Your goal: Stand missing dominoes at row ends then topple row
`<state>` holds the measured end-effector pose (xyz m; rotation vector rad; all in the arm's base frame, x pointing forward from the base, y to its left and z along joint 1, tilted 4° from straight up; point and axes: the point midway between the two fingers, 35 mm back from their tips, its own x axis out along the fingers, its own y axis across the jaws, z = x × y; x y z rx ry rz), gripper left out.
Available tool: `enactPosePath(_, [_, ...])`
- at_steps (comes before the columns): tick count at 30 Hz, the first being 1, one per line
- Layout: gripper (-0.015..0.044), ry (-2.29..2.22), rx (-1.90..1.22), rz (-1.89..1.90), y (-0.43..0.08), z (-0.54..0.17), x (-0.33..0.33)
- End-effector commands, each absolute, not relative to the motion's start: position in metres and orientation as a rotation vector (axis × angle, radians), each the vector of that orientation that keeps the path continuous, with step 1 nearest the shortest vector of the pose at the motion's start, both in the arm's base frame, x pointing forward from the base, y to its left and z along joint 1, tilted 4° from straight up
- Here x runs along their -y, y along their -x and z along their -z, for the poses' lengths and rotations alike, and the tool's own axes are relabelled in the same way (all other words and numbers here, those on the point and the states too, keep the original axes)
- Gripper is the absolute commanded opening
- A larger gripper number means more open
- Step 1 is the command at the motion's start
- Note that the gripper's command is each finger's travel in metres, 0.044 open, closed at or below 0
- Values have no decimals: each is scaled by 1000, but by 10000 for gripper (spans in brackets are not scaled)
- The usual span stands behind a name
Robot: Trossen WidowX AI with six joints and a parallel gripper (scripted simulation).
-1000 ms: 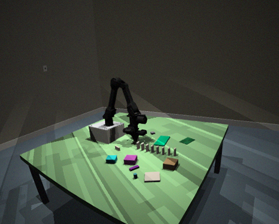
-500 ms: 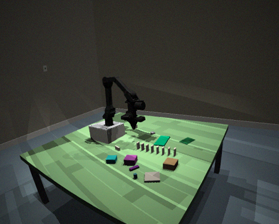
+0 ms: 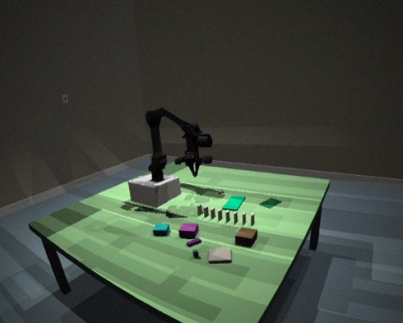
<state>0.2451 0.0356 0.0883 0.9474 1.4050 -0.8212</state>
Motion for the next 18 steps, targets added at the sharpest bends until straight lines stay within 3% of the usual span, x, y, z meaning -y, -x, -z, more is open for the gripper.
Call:
enactPosePath(1, [26,-558,-1513,430,-254,-93,-65])
enactPosePath(18, [26,-454,-1498,427,-254,-84,-69])
